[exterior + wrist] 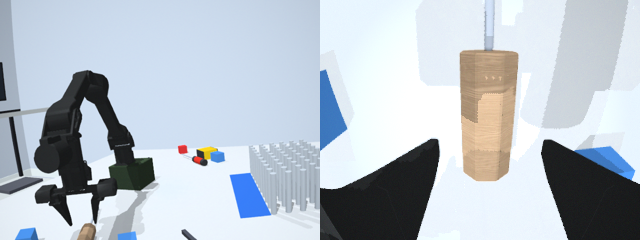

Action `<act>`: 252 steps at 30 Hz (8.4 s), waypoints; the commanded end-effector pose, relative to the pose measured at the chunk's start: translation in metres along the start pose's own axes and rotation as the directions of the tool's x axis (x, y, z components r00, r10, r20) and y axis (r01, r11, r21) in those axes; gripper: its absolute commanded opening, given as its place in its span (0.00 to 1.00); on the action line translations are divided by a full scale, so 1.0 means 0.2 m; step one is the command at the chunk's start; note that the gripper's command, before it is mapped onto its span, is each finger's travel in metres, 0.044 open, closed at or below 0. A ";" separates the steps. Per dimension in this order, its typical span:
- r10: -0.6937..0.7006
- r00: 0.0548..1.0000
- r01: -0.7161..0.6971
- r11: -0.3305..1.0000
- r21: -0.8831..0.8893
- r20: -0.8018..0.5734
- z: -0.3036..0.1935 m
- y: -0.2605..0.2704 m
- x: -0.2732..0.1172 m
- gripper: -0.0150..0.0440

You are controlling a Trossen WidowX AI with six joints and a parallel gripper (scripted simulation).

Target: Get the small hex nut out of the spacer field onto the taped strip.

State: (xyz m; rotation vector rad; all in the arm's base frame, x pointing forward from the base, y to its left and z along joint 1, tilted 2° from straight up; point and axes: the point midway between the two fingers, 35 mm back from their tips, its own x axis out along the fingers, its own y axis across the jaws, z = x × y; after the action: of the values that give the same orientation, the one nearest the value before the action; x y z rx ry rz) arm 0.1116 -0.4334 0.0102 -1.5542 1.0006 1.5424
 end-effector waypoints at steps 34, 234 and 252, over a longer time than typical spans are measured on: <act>0.003 1.000 -0.003 1.000 0.003 0.003 0.01 0.01 0.25 0.54; 0.001 1.000 0.007 0.509 -0.861 0.009 0.02 0.00 0.26 0.34; 0.001 1.000 0.008 0.509 -0.861 0.009 0.01 0.01 0.13 1.00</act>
State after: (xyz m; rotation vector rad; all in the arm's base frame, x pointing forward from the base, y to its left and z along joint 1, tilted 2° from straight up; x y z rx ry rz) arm 0.1078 -0.4303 -0.0393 -2.1634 0.1019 2.2169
